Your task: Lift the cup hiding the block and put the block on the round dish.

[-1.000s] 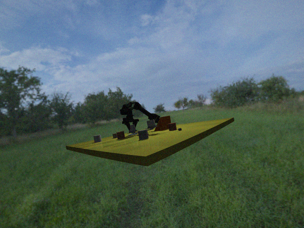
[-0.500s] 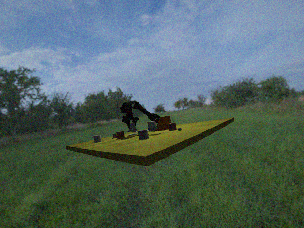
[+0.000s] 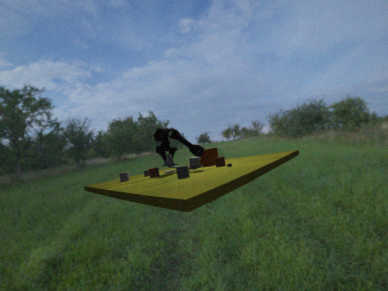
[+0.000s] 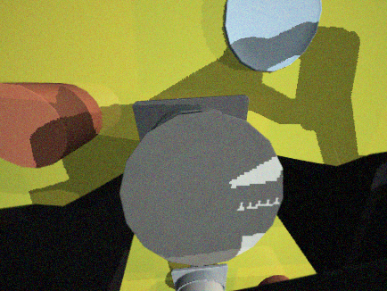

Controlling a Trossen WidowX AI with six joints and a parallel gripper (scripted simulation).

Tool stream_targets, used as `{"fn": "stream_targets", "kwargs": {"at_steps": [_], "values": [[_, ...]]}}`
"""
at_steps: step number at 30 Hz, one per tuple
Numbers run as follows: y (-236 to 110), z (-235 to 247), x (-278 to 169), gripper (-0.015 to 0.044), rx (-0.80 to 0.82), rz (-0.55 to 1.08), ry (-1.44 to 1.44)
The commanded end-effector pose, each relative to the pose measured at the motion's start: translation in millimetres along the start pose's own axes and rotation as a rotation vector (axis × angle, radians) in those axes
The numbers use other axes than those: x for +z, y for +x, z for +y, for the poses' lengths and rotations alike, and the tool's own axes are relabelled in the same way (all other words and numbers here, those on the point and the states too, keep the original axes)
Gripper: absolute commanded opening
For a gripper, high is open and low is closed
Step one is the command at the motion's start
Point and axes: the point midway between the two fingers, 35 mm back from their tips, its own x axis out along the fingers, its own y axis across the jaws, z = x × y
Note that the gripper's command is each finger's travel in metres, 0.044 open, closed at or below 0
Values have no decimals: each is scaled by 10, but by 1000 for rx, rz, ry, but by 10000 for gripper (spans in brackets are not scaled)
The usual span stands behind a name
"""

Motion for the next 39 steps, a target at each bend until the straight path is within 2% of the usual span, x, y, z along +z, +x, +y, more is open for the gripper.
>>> {"fn": "stream_targets", "kwargs": {"at_steps": [1, 39], "values": [[-81, 51, 39, 0, 27, -12, 16], [-573, 19, 28, 0, 78, 0, -12]]}}
